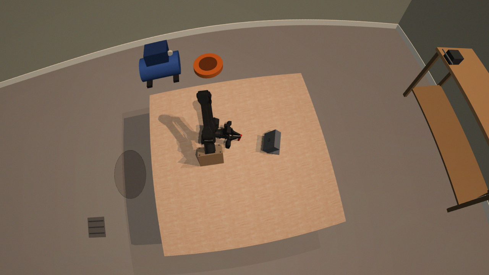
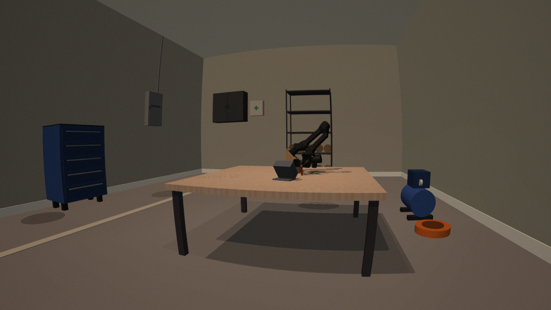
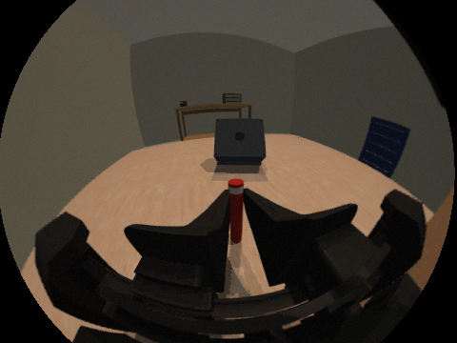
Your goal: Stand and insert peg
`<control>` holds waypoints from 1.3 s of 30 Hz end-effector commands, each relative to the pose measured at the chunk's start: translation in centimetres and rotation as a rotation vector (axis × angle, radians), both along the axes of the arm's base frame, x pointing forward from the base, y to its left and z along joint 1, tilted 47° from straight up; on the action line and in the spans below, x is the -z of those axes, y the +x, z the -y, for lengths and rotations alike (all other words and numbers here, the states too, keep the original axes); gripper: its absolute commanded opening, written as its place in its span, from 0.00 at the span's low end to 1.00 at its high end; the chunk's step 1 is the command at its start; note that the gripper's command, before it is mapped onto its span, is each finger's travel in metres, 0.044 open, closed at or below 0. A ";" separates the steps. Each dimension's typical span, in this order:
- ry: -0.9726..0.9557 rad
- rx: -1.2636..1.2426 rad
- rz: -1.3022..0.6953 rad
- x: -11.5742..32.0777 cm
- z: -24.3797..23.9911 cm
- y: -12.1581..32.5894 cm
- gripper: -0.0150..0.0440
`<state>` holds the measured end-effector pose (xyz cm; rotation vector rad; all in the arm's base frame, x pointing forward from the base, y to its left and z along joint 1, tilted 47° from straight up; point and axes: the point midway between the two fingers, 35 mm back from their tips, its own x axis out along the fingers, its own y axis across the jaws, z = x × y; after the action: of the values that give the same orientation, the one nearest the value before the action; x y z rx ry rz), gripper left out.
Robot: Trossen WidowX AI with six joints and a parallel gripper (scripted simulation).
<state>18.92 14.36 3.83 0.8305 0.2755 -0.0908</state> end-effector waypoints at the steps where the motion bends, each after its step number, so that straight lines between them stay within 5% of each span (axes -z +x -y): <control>1: 0.000 -0.001 -0.001 0.1 -0.2 -0.1 0.34; 39: 0.002 0.050 0.032 0.2 -0.3 -0.7 0.34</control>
<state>18.33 14.49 3.70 0.8411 0.2222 -0.1255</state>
